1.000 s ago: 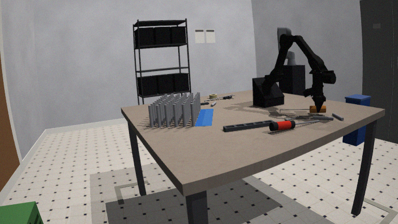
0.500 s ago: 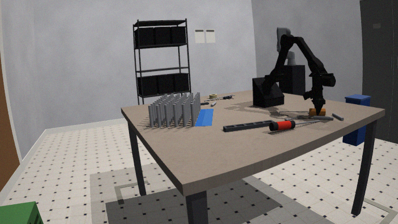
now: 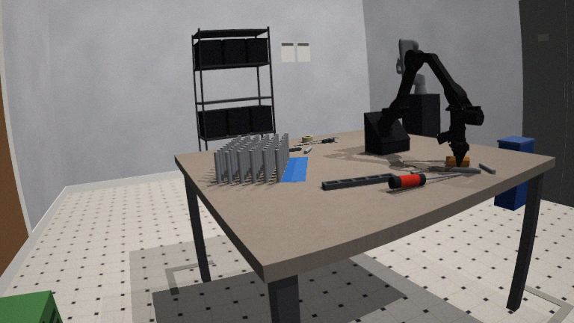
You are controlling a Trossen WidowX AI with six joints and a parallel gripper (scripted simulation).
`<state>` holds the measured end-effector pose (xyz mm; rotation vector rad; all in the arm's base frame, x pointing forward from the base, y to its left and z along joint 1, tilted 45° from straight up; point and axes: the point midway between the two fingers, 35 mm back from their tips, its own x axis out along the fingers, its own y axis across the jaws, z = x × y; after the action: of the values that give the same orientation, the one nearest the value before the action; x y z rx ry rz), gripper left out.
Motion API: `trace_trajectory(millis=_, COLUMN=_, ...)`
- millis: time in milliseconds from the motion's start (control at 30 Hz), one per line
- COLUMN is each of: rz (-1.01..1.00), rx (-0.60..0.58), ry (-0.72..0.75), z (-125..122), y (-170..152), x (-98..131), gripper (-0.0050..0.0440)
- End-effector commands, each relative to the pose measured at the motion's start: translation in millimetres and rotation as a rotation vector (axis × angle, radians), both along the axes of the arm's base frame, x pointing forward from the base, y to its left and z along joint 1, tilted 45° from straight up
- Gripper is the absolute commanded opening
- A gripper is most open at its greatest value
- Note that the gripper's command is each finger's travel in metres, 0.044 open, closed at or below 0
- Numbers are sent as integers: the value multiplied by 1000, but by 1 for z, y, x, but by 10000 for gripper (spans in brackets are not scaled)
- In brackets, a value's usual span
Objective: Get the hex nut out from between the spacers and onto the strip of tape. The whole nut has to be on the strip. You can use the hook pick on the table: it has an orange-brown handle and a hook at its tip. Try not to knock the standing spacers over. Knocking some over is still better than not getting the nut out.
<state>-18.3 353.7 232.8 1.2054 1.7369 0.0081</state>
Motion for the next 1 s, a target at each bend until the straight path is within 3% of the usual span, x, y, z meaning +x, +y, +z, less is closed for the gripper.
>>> trace_trajectory(millis=0, rz=1, rx=32, ry=0, z=11, y=-1, x=0, gripper=280)
trace_trajectory(millis=133, rz=1, rx=32, ry=0, z=11, y=-1, x=0, gripper=280)
trace_trajectory(millis=367, rz=-2, rx=55, ry=3, z=66, y=-53, x=0, gripper=280)
trace_trajectory(millis=600, rz=0, rx=30, ry=-1, z=60, y=-52, x=0, gripper=280)
trace_trajectory(millis=767, rz=0, rx=30, ry=-1, z=60, y=-52, x=1, gripper=400)
trace_trajectory(millis=967, rz=1, rx=32, ry=1, z=60, y=-52, x=1, gripper=400)
